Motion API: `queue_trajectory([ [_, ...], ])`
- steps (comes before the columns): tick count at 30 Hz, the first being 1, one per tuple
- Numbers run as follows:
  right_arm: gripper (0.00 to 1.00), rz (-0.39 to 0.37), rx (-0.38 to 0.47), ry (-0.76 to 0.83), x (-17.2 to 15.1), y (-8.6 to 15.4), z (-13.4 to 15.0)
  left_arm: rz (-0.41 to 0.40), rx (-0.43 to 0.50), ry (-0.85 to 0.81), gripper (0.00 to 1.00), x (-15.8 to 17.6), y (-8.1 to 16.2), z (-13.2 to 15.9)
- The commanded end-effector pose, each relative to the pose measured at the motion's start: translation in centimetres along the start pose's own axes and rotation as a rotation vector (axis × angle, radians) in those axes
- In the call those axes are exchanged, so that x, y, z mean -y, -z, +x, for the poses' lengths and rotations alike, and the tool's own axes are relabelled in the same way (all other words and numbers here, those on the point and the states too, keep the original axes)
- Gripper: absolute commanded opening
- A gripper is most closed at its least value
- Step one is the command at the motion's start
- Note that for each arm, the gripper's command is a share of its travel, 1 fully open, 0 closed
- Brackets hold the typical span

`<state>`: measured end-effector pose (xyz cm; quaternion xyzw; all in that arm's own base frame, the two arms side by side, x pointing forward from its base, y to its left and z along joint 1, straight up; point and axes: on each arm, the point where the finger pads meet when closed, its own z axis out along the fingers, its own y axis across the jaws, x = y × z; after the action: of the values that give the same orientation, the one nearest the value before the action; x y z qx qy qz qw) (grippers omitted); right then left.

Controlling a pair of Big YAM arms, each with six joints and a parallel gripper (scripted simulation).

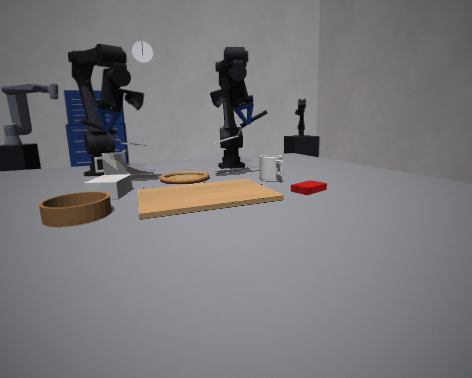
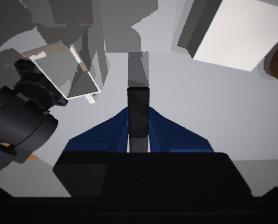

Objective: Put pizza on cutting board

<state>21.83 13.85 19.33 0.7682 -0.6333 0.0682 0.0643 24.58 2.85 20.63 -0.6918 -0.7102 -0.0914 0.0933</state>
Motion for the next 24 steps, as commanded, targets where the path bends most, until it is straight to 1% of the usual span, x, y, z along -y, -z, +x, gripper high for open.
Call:
queue_trajectory([
  [1, 0.06, 0.061, -0.017, -0.083, 1.2, 4.1, -1.4, -0.039, 0.003, 0.004, 0.06, -0.5, 0.6, 0.5],
  [2, 0.06, 0.063, -0.042, -0.086, 1.0, 4.4, -1.5, -0.014, 0.0, 0.0, 0.06, 0.5, 0.1, 0.7],
  [3, 0.06, 0.065, -0.056, -0.071, 1.0, 4.5, -1.4, -0.003, -0.001, -0.001, 0.06, 0.9, 0.1, 0.8],
  [4, 0.06, 0.063, -0.042, -0.023, 0.8, 3.4, -0.7, -0.009, 0.0, 0.004, 0.06, 0.7, 0.5, 0.9],
  [5, 0.06, 0.054, -0.051, -0.008, 0.4, 2.3, -0.1, -0.022, 0.003, 0.052, 0.06, 0.4, 0.9, 1.0],
  [6, 0.06, 0.034, -0.063, -0.037, -0.1, 1.7, 0.0, -0.048, 0.005, 0.045, 0.06, -0.4, 1.5, 0.8],
  [7, 0.06, 0.05, -0.053, -0.043, 0.3, 2.8, -0.1, -0.036, 0.004, 0.033, 0.06, 0.0, 0.8, 0.3],
  [9, 0.06, 0.039, -0.057, -0.036, -0.2, 1.7, -0.3, -0.025, 0.003, 0.025, 0.06, -0.3, 0.2, 0.1],
  [11, 0.06, 0.039, -0.057, -0.036, -0.2, 1.7, -0.3, -0.025, 0.003, 0.025, 0.06, -0.3, 0.2, 0.1],
  [12, 0.06, 0.056, -0.045, -0.033, 0.3, 2.6, -0.9, -0.024, 0.003, 0.029, 0.06, -0.2, 0.4, 0.3],
  [13, 0.06, 0.05, -0.047, -0.032, 0.0, 2.2, -0.9, -0.021, 0.003, 0.037, 0.06, 0.0, -0.2, 0.3],
  [14, 0.06, 0.047, -0.049, -0.027, 0.0, 2.4, -0.8, 0.0, 0.003, 0.034, 0.06, 0.3, -0.1, 0.4],
  [15, 0.06, 0.043, -0.053, -0.026, -0.1, 2.3, -0.8, -0.013, 0.005, 0.036, 0.06, 0.0, -0.8, 0.2],
  [17, 0.06, 0.04, -0.054, -0.032, 0.0, 2.3, -0.7, -0.012, 0.002, 0.028, 0.06, 0.0, -1.2, 0.0],
  [18, 0.06, 0.02, -0.066, -0.033, -0.1, 0.7, -0.7, -0.01, 0.002, 0.025, 0.06, 0.0, -1.4, 0.0],
  [22, 0.06, 0.02, -0.065, -0.033, 0.0, 0.0, -0.9, -0.013, 0.002, 0.03, 0.06, 0.0, -2.1, -0.3],
  [24, 0.06, 0.026, -0.06, -0.034, 0.2, -0.1, -1.0, -0.032, 0.005, 0.034, 0.06, 0.0, -2.1, -0.2],
])
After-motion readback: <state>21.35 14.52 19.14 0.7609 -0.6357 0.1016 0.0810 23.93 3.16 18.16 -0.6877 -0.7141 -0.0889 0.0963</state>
